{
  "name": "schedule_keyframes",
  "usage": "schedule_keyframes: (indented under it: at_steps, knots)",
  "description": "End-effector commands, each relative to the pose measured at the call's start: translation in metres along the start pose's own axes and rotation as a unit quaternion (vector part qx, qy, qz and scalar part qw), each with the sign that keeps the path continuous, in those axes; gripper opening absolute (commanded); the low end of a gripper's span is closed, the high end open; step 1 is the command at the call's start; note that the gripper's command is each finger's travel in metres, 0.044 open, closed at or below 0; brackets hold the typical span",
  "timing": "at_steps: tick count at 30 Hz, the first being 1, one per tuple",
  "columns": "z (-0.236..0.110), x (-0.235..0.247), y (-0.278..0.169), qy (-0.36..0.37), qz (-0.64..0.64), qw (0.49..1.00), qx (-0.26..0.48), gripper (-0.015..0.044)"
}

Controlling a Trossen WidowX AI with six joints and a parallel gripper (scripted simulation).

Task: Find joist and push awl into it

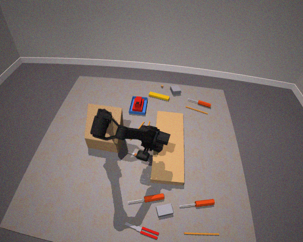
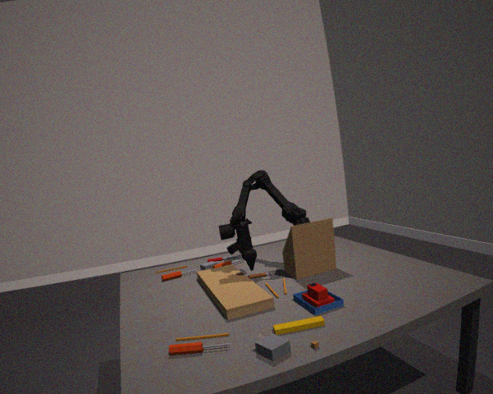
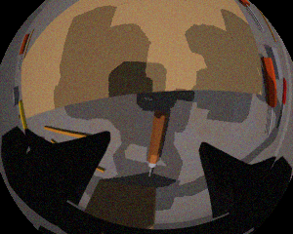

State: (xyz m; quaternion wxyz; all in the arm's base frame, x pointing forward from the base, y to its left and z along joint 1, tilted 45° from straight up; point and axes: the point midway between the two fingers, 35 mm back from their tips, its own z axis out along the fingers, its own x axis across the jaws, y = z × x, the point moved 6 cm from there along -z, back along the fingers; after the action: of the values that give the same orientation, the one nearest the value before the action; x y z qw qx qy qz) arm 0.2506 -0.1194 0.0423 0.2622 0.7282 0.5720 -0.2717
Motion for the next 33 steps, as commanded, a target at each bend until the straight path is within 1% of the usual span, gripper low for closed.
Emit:
schedule_keyframes:
  at_steps: [1, 7, 33]
  knots:
    - [0.0, -0.003, -0.004, -0.003, 0.007, 1.0, 0.0, 0.044]
    - [0.003, -0.003, -0.005, -0.003, 0.007, 1.0, 0.0, 0.044]
    - [0.043, -0.003, -0.002, -0.003, 0.007, 1.0, 0.001, 0.044]
